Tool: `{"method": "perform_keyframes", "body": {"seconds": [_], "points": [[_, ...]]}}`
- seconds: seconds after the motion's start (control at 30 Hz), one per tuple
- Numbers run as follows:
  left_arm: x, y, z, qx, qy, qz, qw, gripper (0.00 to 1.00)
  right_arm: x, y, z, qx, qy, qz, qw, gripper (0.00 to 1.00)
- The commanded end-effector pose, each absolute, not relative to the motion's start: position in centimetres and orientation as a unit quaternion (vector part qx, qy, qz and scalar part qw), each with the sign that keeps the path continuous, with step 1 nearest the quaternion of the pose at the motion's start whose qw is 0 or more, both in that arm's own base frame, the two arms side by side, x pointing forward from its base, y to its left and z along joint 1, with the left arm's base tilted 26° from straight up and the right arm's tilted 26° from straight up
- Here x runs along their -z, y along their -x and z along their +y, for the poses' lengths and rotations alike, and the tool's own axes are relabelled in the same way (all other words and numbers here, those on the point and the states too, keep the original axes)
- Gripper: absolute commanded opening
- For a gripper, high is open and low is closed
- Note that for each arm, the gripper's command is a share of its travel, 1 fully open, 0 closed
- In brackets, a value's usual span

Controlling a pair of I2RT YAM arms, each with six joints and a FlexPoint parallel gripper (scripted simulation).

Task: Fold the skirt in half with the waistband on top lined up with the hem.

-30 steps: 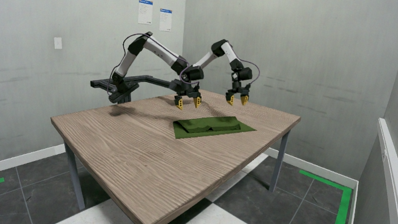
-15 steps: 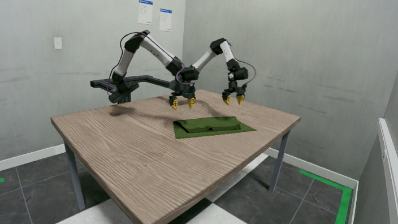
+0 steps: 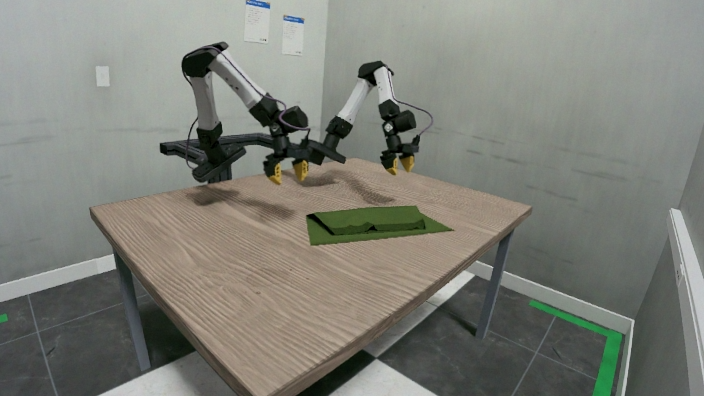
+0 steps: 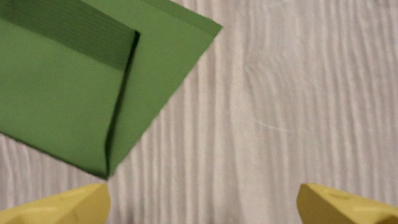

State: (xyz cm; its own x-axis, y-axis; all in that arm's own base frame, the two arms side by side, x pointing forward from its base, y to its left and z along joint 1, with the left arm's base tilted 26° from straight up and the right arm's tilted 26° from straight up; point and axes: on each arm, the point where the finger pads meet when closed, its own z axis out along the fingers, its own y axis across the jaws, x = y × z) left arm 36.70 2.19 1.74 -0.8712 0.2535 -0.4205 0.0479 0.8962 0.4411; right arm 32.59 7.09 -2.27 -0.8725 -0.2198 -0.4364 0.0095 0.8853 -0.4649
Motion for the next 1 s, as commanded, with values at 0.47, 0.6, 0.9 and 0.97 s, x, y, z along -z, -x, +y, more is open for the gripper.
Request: {"method": "perform_keyframes", "body": {"seconds": [0.47, 0.6, 0.9, 0.97], "points": [[-6.5, -27.2, 8.1, -0.213, -0.074, 0.936, 0.271, 0.90, -3.1, -23.2, 2.5, 0.220, 0.076, 0.934, 0.271, 0.90], [-7.5, -24.5, 9.5, -0.213, -0.074, 0.936, 0.270, 0.90, -3.5, -23.8, 2.8, 0.214, 0.071, 0.934, 0.278, 0.90], [-10.9, -20.4, 12.4, -0.221, -0.073, 0.930, 0.286, 0.90, -3.5, -23.8, 2.8, 0.214, 0.071, 0.934, 0.278, 0.90], [-11.4, -19.0, 13.2, -0.222, -0.074, 0.929, 0.285, 0.90, -3.5, -23.8, 2.8, 0.214, 0.071, 0.934, 0.278, 0.90]]}}
